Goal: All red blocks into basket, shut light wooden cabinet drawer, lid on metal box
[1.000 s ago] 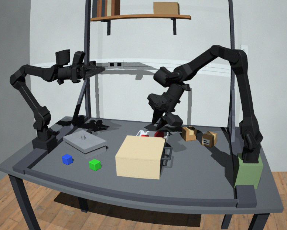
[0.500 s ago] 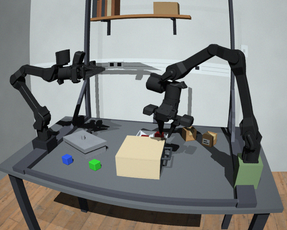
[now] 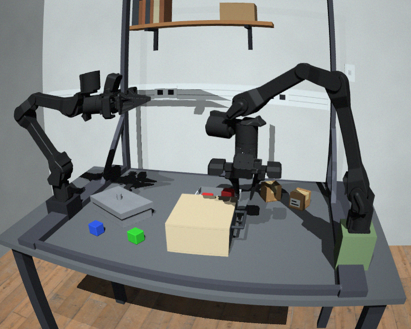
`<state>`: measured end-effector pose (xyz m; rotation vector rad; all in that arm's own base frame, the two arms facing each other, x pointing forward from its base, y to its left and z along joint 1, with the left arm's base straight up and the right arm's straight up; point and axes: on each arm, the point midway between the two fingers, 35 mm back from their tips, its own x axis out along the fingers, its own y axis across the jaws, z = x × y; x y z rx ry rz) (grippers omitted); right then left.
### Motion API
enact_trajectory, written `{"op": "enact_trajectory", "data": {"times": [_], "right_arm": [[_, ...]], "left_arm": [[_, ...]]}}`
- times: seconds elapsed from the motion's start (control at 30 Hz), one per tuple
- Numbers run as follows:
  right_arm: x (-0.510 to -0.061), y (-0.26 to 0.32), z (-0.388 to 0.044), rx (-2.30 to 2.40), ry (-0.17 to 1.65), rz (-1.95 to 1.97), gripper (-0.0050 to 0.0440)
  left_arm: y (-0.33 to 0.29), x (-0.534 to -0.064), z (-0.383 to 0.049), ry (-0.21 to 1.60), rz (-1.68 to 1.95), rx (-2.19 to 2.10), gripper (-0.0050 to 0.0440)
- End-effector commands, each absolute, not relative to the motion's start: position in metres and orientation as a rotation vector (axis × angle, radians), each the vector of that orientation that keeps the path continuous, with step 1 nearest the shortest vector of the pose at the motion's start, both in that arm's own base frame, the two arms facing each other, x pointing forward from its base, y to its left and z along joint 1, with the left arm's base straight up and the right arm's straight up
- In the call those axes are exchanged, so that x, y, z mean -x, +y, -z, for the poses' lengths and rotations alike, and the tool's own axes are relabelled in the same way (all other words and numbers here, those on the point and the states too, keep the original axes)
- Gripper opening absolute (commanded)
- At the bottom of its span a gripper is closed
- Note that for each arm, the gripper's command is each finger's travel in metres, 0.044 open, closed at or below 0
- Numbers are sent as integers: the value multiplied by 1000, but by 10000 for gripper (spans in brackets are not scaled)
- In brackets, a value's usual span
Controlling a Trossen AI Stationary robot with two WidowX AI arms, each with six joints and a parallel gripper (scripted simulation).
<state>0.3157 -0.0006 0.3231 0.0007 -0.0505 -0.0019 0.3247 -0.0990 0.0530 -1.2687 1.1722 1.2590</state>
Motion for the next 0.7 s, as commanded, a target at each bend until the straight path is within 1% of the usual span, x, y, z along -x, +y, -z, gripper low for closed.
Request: {"op": "enact_trajectory", "data": {"times": [0.0, 0.23, 0.67], "right_arm": [[-312, -1, -330, 2, -74, 1, 137], [-312, -1, -330, 2, -74, 1, 137], [-312, -1, -330, 2, -74, 1, 137]], "left_arm": [[-99, -326, -50, 1164, -1243, 1268, 144], [-97, -328, -47, 1153, -1242, 1287, 144], [-97, -326, -26, 1159, -1254, 1282, 144]]}}
